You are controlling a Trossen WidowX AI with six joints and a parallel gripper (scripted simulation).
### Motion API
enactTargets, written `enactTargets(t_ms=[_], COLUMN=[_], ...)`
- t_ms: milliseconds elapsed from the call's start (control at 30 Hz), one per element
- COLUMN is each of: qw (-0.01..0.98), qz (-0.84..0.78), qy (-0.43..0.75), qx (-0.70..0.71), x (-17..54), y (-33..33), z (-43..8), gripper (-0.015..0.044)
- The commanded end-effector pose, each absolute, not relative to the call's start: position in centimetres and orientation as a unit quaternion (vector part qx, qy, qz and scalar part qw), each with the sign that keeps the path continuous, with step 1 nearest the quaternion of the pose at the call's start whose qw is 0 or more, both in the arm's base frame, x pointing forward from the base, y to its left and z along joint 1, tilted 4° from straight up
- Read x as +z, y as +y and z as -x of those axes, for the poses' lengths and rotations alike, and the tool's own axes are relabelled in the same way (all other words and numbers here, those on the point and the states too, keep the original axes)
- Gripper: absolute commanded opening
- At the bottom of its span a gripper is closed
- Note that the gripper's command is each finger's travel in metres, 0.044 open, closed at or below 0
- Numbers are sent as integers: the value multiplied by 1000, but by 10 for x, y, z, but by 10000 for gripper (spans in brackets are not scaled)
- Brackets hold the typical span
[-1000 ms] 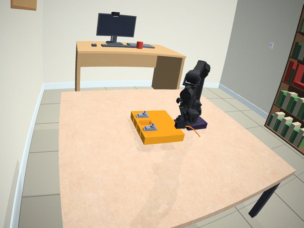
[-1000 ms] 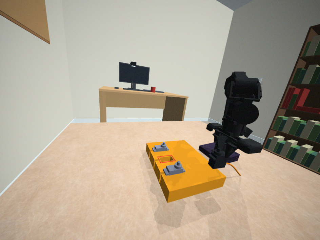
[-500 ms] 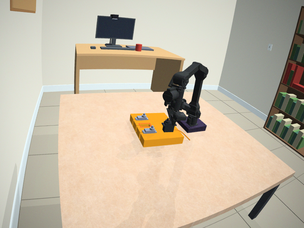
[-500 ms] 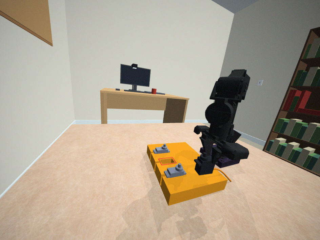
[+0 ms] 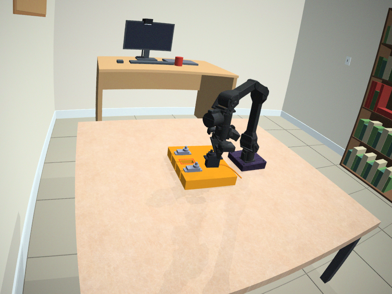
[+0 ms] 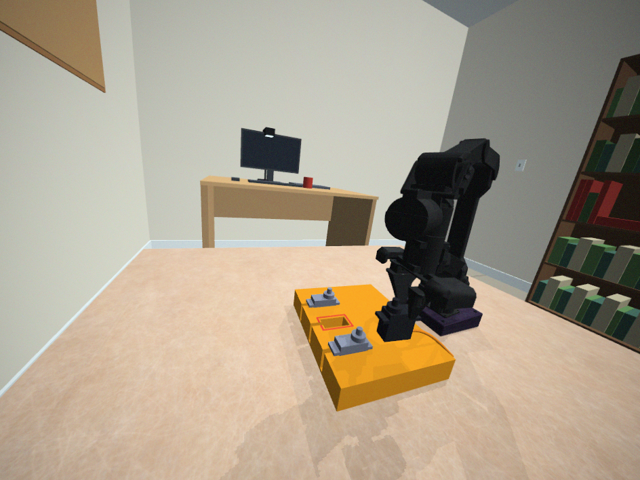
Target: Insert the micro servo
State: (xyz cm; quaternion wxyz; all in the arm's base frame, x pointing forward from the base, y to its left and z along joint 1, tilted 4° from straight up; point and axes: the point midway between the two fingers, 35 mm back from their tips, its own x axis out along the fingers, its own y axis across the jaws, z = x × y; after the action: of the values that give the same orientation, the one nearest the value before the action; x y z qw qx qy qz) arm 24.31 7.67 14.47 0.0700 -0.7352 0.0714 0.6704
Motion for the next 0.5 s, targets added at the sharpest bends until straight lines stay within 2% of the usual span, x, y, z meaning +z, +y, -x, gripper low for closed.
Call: enactTargets(t_ms=[0, 467], qw=[71, 69], qz=[737, 737], qy=[69, 70], qx=[669, 669], x=[146, 146], y=[61, 6], z=[-240, -233], gripper=[0, 0])
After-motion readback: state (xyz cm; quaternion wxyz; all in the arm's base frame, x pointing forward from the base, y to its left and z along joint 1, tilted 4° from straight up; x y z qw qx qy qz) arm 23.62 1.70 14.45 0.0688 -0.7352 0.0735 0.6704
